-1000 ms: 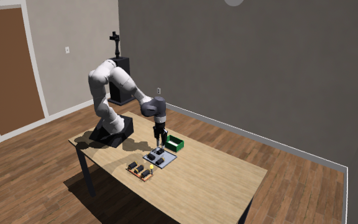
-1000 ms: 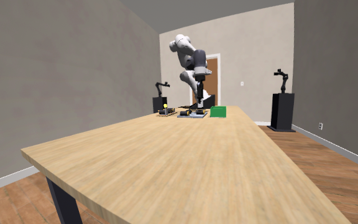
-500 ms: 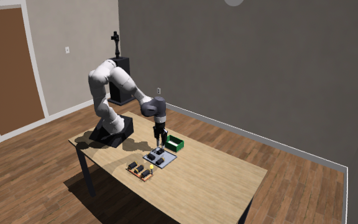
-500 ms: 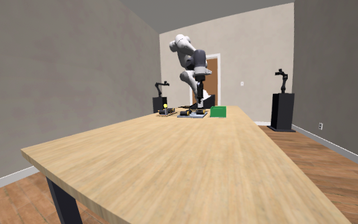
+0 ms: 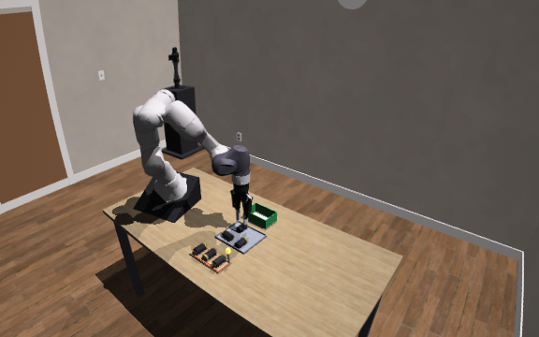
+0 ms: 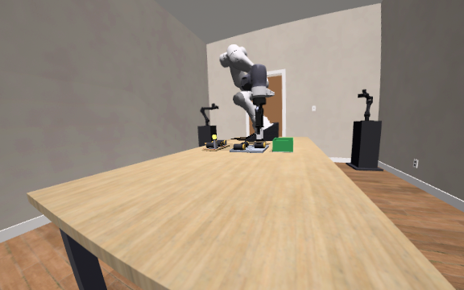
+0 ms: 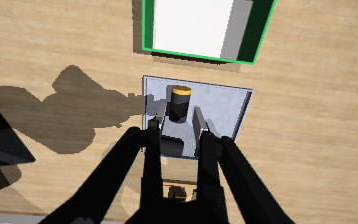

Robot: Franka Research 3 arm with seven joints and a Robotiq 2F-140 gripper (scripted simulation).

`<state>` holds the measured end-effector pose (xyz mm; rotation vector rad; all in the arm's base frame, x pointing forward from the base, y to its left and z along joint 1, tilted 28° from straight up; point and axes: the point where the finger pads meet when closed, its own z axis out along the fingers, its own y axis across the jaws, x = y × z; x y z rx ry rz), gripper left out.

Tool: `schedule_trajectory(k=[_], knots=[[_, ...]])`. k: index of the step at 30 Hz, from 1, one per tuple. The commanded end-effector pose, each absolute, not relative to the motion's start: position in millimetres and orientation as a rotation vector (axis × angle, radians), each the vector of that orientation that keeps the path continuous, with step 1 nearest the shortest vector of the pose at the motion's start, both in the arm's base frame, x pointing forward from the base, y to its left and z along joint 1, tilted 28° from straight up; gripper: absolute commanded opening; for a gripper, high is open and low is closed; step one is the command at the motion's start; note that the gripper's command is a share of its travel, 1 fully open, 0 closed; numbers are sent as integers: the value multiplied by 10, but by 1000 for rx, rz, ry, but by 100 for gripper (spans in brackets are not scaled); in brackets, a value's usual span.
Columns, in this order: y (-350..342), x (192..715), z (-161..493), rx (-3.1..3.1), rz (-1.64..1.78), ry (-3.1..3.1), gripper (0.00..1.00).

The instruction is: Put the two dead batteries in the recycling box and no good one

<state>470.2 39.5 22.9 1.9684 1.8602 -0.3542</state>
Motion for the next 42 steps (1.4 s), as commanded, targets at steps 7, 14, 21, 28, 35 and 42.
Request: schedule_trajectory(k=[7, 14, 21, 28, 35, 42], knots=[[387, 4719, 230, 1973, -350, 1856, 29], [387, 4719, 230, 1973, -350, 1856, 29], [387, 4719, 230, 1973, -350, 1856, 29], [384, 4719, 223, 1973, -350, 1856, 29], [267, 4743, -3, 1973, -350, 1856, 29], [228, 4751, -80, 1973, -350, 1856, 29]])
